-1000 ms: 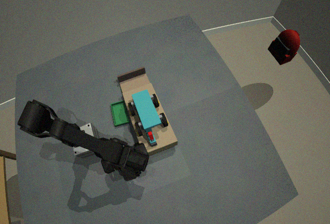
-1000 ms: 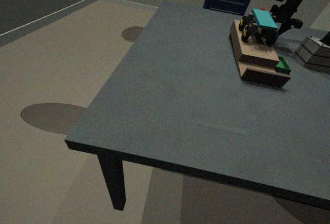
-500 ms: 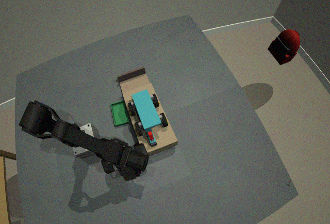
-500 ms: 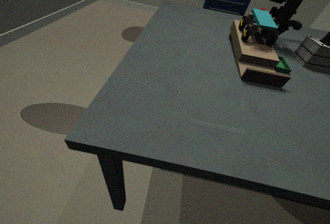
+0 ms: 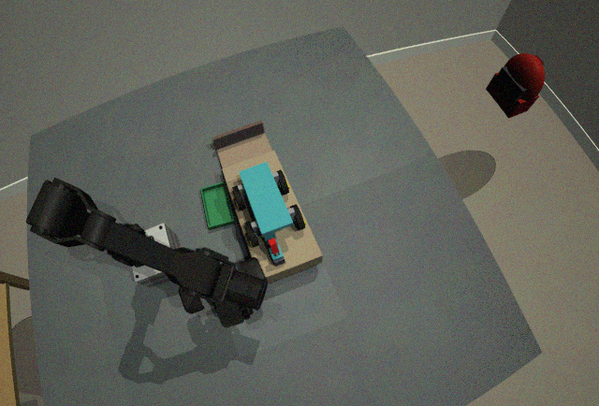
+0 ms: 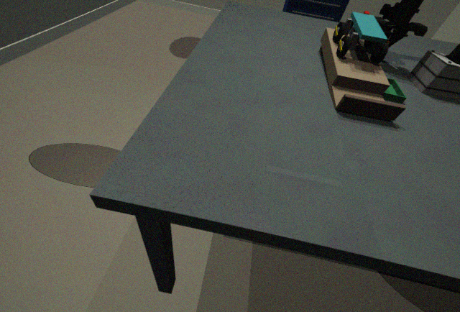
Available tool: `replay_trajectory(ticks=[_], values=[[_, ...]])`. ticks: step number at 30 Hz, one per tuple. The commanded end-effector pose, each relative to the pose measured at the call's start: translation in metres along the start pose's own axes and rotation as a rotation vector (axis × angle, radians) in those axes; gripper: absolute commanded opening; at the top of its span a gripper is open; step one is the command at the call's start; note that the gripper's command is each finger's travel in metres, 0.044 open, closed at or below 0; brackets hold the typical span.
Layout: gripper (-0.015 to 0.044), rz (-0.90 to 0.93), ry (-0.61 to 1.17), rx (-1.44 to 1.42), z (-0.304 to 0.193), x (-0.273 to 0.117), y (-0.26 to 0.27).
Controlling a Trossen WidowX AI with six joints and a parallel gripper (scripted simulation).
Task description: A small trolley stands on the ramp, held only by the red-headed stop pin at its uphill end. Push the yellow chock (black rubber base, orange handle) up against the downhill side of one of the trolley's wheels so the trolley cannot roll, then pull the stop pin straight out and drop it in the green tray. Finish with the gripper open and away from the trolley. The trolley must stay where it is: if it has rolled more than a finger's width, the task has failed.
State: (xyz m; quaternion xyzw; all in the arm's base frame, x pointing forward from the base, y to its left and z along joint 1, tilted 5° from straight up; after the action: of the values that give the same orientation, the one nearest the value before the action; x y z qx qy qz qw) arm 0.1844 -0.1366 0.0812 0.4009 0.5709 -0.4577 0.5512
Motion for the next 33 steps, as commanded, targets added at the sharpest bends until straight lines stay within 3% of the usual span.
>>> replay_trajectory(ticks=[1, 33], values=[[0.0000, 0.009, -0.006, -0.001, 0.000, -0.014, 0.000], [0.0000, 0.010, -0.006, -0.001, 0.000, -0.113, -0.001]])
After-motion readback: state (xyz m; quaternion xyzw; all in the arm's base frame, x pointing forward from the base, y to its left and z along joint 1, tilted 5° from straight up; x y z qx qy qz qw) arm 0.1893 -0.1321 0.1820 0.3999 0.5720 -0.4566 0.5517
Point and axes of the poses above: the point midway between the two fingers, 35 mm back from their tips, its own x axis out along the fingers, its own y axis across the jaws, z = x × y, the point moved 10 cm from there along -x, back along the fingers, and after that the axes turned 9 degrees about -x, right-handed, at the moved point
